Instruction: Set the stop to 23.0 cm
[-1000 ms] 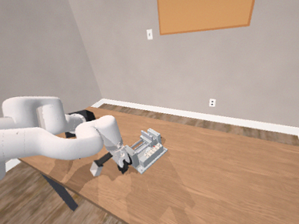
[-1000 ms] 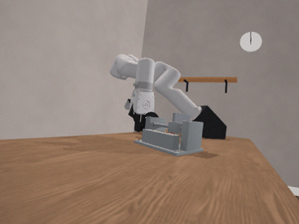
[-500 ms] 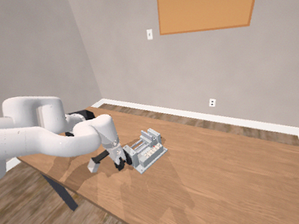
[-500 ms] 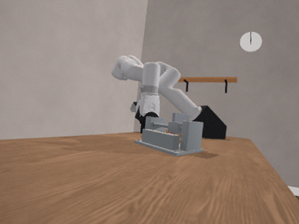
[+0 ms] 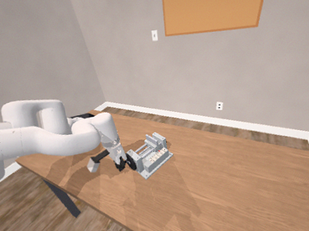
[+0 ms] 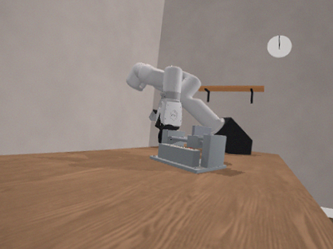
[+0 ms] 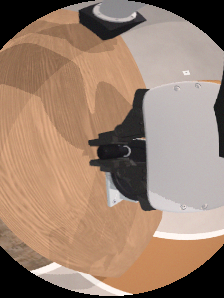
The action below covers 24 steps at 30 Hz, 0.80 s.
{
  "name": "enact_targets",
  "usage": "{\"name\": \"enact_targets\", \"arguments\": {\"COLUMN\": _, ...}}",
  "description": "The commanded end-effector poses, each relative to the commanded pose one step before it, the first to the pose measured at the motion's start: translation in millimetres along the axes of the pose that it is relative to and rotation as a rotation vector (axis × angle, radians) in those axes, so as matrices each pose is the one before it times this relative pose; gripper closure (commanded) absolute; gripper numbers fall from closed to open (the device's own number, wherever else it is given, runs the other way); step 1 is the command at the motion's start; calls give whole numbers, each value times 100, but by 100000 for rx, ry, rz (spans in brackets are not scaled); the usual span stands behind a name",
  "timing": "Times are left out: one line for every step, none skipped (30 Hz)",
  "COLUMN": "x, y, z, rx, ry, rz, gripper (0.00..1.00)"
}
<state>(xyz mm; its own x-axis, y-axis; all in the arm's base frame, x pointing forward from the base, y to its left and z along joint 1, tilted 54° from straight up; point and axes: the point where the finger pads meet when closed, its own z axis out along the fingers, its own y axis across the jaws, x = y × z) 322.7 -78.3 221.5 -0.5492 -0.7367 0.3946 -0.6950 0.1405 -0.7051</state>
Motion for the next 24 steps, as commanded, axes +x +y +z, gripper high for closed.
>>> {"name": "enact_targets", "arguments": {"x": -45, "y": 211, "z": -835, "rx": 124, "ry": -218, "rz": -108, "gripper": 94}}
{"name": "enact_targets", "arguments": {"x": 0, "y": 0, "z": 0, "rx": 0, "ry": 0, "rz": 0, "gripper": 94}}
{"name": "enact_targets", "arguments": {"x": 0, "y": 20, "z": -170, "rx": 0, "ry": 0, "rz": 0, "gripper": 94}}
{"name": "enact_targets", "arguments": {"x": 1, "y": 22, "z": -170, "rx": -2, "ry": -1, "rz": -2, "gripper": 94}}
{"name": "enact_targets", "arguments": {"x": -1, "y": -10, "z": -175, "rx": 2, "ry": 2, "rz": 2, "gripper": 94}}
{"name": "enact_targets", "arguments": {"x": 0, "y": -11, "z": -175, "rx": 0, "ry": 0, "rz": 0, "gripper": 94}}
{"name": "enact_targets", "arguments": {"x": 1, "y": -9, "z": -175, "rx": -2, "ry": -1, "rz": -2, "gripper": 94}}
{"name": "enact_targets", "arguments": {"x": 0, "y": -33, "z": -180, "rx": 1, "ry": 2, "rz": 1, "gripper": 94}}
{"name": "enact_targets", "arguments": {"x": 0, "y": -44, "z": -182, "rx": 1, "ry": 1, "rz": 1, "gripper": 94}}
{"name": "enact_targets", "arguments": {"x": 0, "y": -42, "z": -183, "rx": -2, "ry": -2, "rz": -1, "gripper": 94}}
{"name": "enact_targets", "arguments": {"x": 0, "y": -69, "z": -189, "rx": 1, "ry": 1, "rz": 1, "gripper": 94}}
{"name": "enact_targets", "arguments": {"x": 0, "y": -84, "z": -194, "rx": 1, "ry": 1, "rz": 1, "gripper": 94}}
{"name": "enact_targets", "arguments": {"x": 0, "y": -81, "z": -195, "rx": -3, "ry": -4, "rz": -2, "gripper": 94}}
{"name": "enact_targets", "arguments": {"x": 0, "y": -136, "z": -208, "rx": 2, "ry": 4, "rz": 2, "gripper": 94}}
{"name": "enact_targets", "arguments": {"x": 0, "y": -137, "z": -211, "rx": -1, "ry": -2, "rz": -1, "gripper": 94}}
{"name": "enact_targets", "arguments": {"x": 0, "y": -176, "z": -208, "rx": 0, "ry": 1, "rz": 0, "gripper": 94}}
{"name": "enact_targets", "arguments": {"x": 0, "y": -194, "z": -207, "rx": -1, "ry": -1, "rz": 0, "gripper": 94}}
{"name": "enact_targets", "arguments": {"x": 0, "y": 0, "z": 0, "rx": 0, "ry": 0, "rz": 0, "gripper": 94}}
{"name": "enact_targets", "arguments": {"x": 0, "y": 0, "z": 0, "rx": 0, "ry": 0, "rz": 0, "gripper": 94}}
{"name": "enact_targets", "arguments": {"x": 0, "y": -202, "z": -172, "rx": 0, "ry": 0, "rz": 0, "gripper": 94}}
{"name": "enact_targets", "arguments": {"x": 0, "y": -205, "z": -153, "rx": 0, "ry": 0, "rz": 0, "gripper": 94}}
{"name": "enact_targets", "arguments": {"x": 0, "y": -208, "z": -135, "rx": -1, "ry": -1, "rz": -1, "gripper": 94}}
{"name": "enact_targets", "arguments": {"x": 0, "y": -215, "z": -107, "rx": 0, "ry": 0, "rz": 0, "gripper": 94}}
{"name": "enact_targets", "arguments": {"x": 0, "y": -213, "z": -107, "rx": -1, "ry": -1, "rz": 0, "gripper": 94}}
